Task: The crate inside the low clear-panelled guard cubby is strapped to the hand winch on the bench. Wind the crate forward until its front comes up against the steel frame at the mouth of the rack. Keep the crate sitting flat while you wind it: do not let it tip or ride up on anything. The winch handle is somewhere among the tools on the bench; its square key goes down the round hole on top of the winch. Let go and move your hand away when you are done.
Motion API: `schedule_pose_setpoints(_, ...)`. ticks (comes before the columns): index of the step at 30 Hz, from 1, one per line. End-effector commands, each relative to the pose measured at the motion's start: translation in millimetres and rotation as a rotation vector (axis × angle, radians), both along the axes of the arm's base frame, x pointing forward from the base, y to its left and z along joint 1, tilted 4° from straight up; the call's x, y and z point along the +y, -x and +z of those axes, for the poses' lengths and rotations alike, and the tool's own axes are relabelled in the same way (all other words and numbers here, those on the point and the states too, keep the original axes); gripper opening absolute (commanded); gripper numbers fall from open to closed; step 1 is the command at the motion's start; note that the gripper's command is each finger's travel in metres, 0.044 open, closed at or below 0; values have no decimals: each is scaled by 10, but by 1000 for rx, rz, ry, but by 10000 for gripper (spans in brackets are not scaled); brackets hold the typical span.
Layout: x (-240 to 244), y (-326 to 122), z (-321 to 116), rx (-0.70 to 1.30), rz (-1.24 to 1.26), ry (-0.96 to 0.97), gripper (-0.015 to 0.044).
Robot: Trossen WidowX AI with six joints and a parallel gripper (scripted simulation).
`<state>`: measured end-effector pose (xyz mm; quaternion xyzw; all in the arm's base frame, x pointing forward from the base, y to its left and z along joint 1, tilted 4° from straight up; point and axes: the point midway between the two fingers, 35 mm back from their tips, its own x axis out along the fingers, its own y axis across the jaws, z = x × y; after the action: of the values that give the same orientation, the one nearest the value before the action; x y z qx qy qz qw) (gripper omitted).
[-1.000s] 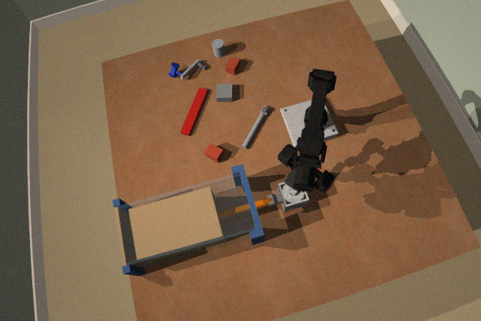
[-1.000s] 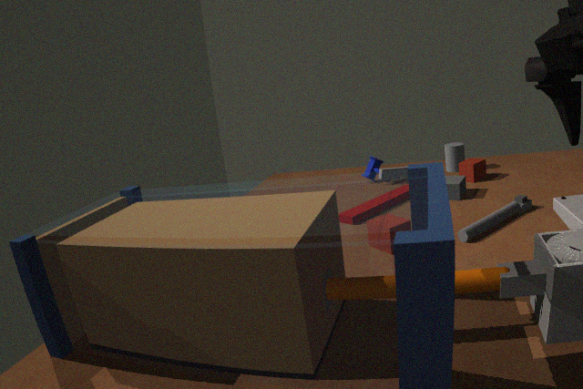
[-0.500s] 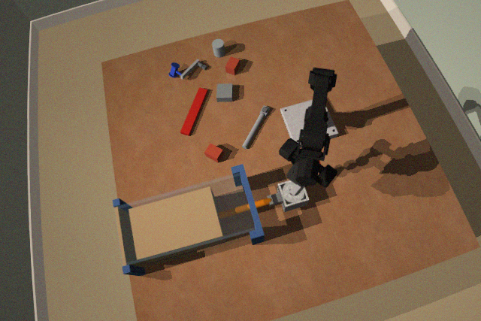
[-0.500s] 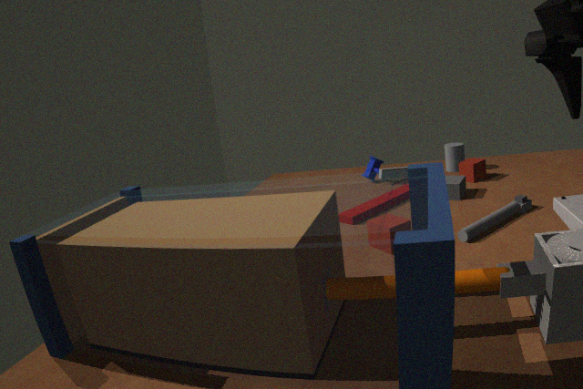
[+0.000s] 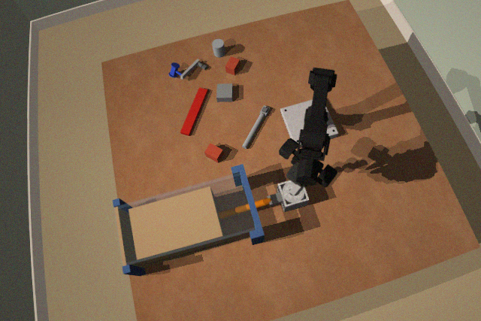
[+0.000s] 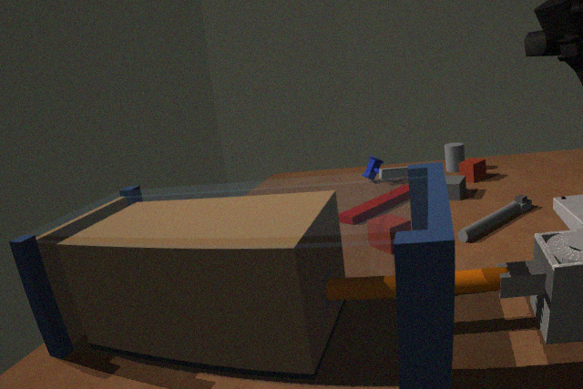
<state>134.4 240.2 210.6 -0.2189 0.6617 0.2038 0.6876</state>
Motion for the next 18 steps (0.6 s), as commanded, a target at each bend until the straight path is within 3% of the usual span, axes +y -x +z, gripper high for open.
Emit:
schedule_pose_setpoints(1,1,0,-2,0,0,0,0)
schedule_pose_setpoints(18,-10,0,-2,3,0,6,0)
